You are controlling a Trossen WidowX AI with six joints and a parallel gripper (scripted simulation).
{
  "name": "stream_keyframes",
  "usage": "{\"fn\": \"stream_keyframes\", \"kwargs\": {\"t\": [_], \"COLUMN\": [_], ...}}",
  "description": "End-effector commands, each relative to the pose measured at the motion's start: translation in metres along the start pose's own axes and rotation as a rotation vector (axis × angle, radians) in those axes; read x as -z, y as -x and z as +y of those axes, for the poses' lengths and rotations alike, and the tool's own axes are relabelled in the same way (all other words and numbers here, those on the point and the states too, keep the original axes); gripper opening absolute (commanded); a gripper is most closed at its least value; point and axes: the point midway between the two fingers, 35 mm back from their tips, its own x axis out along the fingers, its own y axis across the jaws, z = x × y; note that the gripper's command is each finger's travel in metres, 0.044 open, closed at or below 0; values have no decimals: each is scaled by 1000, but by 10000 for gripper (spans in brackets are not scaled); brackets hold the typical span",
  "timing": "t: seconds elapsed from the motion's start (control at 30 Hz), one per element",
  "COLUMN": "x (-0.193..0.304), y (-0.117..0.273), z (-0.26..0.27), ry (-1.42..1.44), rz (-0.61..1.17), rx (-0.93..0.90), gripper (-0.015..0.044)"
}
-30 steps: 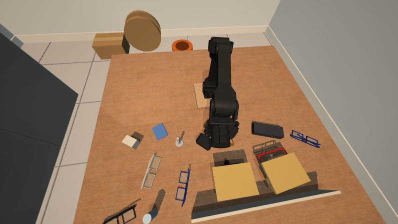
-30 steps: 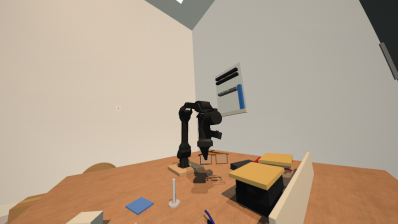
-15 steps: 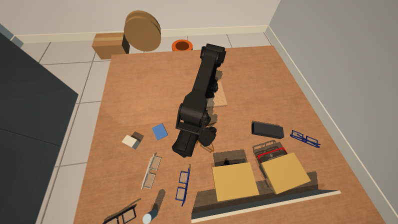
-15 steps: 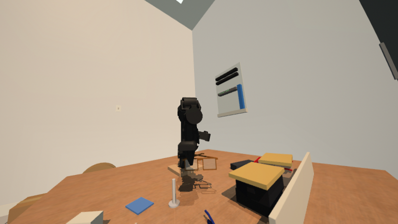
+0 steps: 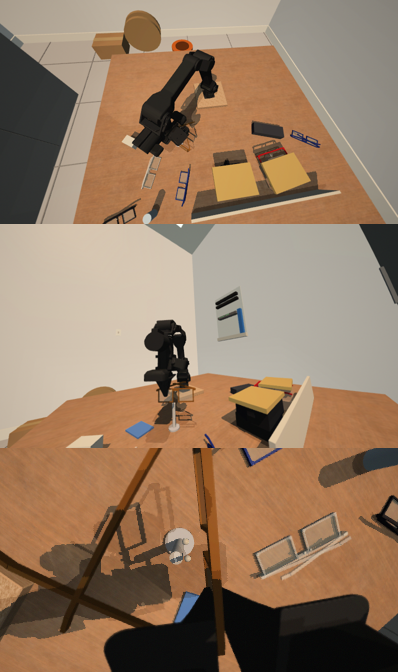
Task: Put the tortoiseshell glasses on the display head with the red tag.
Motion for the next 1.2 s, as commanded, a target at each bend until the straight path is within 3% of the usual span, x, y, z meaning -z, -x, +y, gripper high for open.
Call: {"fn": "stream_keyframes", "kwargs": {"t": [0.0,0.3,0.8,1.17], "x": [21,26,26,30], "y": [1,-3,-59,-59], "z": [-9,-11,-11,-17], "ry": [3,3,3,3], "rz": [-5,-5,-5,-4], "rx": [8,8,8,9], "gripper": [0,0,0,0]}}
